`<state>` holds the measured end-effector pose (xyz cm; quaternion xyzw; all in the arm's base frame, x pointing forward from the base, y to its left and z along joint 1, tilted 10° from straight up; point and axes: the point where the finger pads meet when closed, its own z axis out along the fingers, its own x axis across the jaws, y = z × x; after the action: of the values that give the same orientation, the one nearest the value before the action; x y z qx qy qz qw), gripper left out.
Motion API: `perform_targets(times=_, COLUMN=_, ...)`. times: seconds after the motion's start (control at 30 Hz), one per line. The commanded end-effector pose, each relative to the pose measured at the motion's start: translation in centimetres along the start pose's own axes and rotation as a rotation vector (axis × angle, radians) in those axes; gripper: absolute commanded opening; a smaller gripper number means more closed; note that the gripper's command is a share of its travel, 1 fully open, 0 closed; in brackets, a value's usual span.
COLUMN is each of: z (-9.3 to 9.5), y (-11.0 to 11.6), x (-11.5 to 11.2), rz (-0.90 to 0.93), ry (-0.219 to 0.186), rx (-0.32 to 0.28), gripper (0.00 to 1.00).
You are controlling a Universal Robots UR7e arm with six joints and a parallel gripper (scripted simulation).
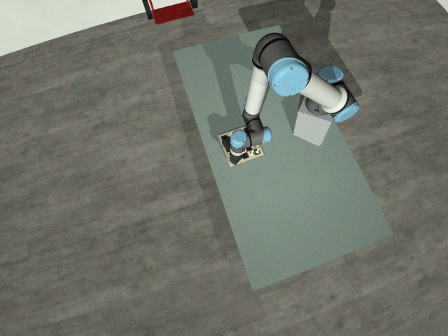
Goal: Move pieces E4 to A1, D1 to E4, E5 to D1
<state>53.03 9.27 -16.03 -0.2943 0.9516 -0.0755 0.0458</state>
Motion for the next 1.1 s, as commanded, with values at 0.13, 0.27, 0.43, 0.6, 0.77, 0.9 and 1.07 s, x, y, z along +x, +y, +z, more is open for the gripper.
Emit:
perform_targets(times=0.13, z=-0.06, y=-0.03, x=-0.05, rz=0.0, ry=-0.001, rx=0.001, gripper=0.73)
perform_targets(times=0.27, z=-0.06, y=-0.03, x=-0.05, rz=0.0, ry=-0.001, rx=0.001, gripper=0.73)
perform_targets(times=0.43, z=-0.06, y=-0.03, x=-0.05, rz=0.0, ry=-0.001, rx=0.001, gripper=0.73)
perform_targets(times=0.6, z=-0.06, y=-0.03, x=-0.05, rz=0.0, ry=-0.001, rx=0.001, gripper=0.73)
perform_targets(times=0.77, z=-0.06, y=-0.03, x=-0.05, rz=0.0, ry=-0.001, rx=0.001, gripper=0.0)
perform_targets(times=0.9, z=-0.06, y=-0.03, x=-0.05, rz=0.0, ry=-0.001, rx=0.001, gripper=0.0)
perform_targets(times=1.07, z=-0.06, y=-0.03, x=-0.05, rz=0.0, ry=-0.001, rx=0.001, gripper=0.0)
